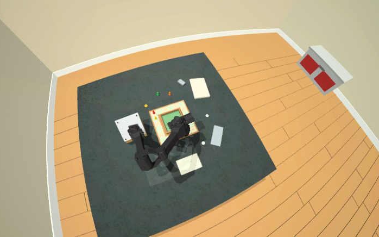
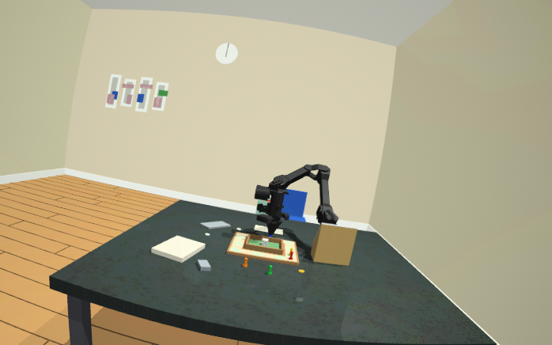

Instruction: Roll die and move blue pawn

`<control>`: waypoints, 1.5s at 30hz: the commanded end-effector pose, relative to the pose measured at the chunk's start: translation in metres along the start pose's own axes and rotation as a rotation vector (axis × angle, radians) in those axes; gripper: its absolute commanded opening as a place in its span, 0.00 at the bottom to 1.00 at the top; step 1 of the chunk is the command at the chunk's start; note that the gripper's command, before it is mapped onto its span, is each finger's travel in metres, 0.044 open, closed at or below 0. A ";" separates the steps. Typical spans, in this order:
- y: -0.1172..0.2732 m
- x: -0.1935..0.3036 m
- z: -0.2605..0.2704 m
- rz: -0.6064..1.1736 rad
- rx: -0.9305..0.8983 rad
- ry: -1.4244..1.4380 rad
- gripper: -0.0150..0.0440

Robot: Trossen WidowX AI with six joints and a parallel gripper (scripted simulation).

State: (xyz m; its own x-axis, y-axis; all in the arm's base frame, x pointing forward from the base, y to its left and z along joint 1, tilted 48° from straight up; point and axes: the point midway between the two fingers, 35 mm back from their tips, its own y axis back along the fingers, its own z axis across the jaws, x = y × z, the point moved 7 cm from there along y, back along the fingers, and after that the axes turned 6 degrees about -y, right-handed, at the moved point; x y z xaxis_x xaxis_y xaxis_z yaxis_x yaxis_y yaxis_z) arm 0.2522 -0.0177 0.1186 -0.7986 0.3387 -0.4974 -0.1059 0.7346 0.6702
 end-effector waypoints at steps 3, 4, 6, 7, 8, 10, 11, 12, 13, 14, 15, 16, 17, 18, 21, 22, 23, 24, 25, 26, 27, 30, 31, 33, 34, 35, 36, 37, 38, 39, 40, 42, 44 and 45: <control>-0.009 0.001 -0.001 0.002 0.007 0.005 0.25; -0.011 0.001 -0.001 0.002 0.007 0.005 0.25; -0.014 0.001 -0.001 0.001 0.008 0.005 0.25; -0.015 0.001 -0.001 0.001 0.008 0.005 0.25; -0.016 0.001 -0.001 0.001 0.008 0.005 0.25; -0.012 0.000 0.000 0.000 0.001 0.000 0.34; -0.012 0.000 0.000 0.000 0.001 0.000 0.39; -0.012 0.000 0.000 0.000 0.001 0.000 0.43; -0.012 0.000 0.000 0.000 0.001 0.000 0.48; -0.012 0.000 0.000 0.000 0.001 0.000 0.52; -0.012 0.000 0.000 0.000 0.001 0.000 0.57; -0.012 0.000 0.000 0.000 0.001 0.000 0.61; -0.012 0.000 0.000 0.000 0.001 0.000 0.65; -0.010 0.000 0.000 0.001 0.001 0.000 0.70; 0.019 0.000 0.002 0.004 0.002 0.003 0.83; 0.030 0.000 0.001 0.004 0.004 0.004 0.88; 0.036 0.000 0.001 0.003 0.006 0.005 0.92; 0.038 0.000 0.001 0.003 0.006 0.005 0.97; 0.038 0.000 0.001 0.003 0.006 0.005 1.00; 0.038 0.000 0.001 0.003 0.006 0.005 1.00; 0.039 0.001 0.002 0.004 0.004 0.012 1.00; 0.055 0.022 0.016 0.015 -0.025 0.113 1.00; 0.061 0.031 0.022 0.019 -0.034 0.158 1.00; 0.074 0.051 0.030 0.025 -0.045 0.245 1.00; 0.081 0.061 0.033 0.028 -0.048 0.288 1.00; 0.087 0.071 0.035 0.029 -0.048 0.331 1.00; 0.093 0.081 0.037 0.029 -0.046 0.373 1.00; 0.099 0.091 0.038 0.028 -0.042 0.415 1.00; 0.104 0.102 0.039 0.026 -0.036 0.455 1.00; 0.109 0.112 0.038 0.023 -0.027 0.495 1.00; 0.114 0.122 0.038 0.019 -0.017 0.534 1.00; 0.121 0.135 0.036 0.012 -0.002 0.581 1.00; 0.112 0.116 0.039 0.018 -0.026 0.516 1.00; 0.112 0.116 0.039 0.018 -0.026 0.516 1.00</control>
State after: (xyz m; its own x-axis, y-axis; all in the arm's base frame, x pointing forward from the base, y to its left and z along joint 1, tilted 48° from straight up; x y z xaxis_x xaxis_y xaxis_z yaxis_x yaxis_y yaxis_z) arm 0.1665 0.1306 0.1135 -0.9890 -0.0030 -0.1481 -0.1059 0.7134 0.6927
